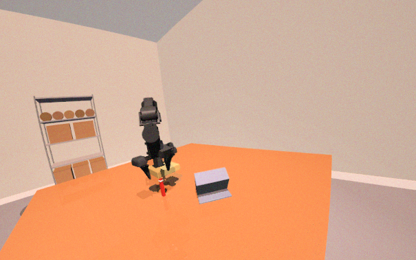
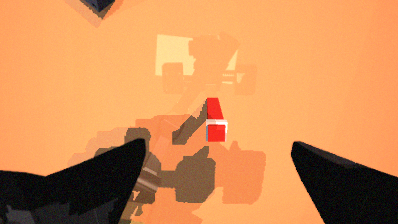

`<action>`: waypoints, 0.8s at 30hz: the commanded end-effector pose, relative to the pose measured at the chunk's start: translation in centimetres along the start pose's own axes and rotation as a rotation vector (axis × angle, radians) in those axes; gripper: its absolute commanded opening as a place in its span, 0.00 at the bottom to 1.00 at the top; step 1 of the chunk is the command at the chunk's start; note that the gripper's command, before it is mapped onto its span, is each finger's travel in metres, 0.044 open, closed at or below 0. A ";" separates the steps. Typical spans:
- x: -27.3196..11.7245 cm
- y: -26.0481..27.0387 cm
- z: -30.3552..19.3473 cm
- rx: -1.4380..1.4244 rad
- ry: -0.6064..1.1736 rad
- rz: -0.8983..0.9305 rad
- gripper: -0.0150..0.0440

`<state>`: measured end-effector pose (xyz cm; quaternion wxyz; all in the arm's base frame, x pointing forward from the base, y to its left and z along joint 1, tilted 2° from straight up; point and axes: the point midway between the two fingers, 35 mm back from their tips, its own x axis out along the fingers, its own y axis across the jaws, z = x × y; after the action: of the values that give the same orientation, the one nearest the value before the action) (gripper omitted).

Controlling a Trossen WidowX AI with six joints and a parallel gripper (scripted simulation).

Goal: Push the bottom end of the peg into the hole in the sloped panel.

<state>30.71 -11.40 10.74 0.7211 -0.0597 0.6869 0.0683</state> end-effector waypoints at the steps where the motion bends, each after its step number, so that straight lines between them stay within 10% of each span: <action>1: 0.0 0.0 0.0 -0.014 0.006 -0.003 1.00; 24: 3.6 -0.1 0.1 -0.014 0.005 -0.003 1.00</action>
<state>30.98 -11.38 7.61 0.7194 -0.0640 0.6878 0.0720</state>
